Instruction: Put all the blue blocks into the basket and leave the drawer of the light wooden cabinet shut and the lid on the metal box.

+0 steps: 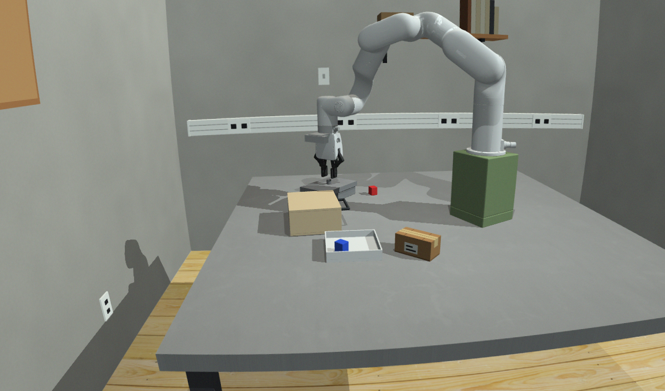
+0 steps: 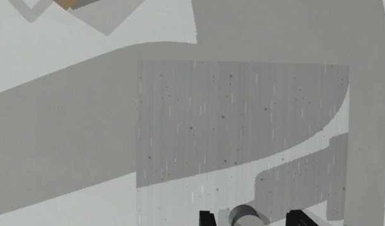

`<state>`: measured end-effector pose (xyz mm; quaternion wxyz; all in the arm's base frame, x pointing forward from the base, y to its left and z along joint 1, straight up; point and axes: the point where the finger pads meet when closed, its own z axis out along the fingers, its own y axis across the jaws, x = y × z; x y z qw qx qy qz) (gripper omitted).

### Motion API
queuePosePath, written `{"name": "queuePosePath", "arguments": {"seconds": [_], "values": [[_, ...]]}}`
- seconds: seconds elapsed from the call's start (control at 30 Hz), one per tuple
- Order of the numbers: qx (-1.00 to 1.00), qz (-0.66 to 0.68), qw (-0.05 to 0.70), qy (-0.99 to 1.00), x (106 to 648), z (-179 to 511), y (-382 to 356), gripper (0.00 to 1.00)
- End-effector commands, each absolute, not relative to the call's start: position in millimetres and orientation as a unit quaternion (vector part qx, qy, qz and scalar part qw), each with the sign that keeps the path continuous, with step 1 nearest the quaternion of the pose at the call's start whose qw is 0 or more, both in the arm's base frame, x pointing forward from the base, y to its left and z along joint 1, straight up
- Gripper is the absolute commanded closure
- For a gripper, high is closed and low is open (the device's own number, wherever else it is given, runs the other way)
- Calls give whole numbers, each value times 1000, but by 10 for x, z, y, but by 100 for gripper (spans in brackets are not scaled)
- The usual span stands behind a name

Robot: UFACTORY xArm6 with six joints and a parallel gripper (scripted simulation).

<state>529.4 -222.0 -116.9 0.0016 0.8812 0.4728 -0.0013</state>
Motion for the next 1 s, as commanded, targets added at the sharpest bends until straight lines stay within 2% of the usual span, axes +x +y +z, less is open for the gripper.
{"name": "queuePosePath", "arguments": {"seconds": [0.0,0.97], "values": [[881,0,4,473,5322,-1148,-2232,56],[881,0,4,473,5331,-1176,-2236,56]]}}
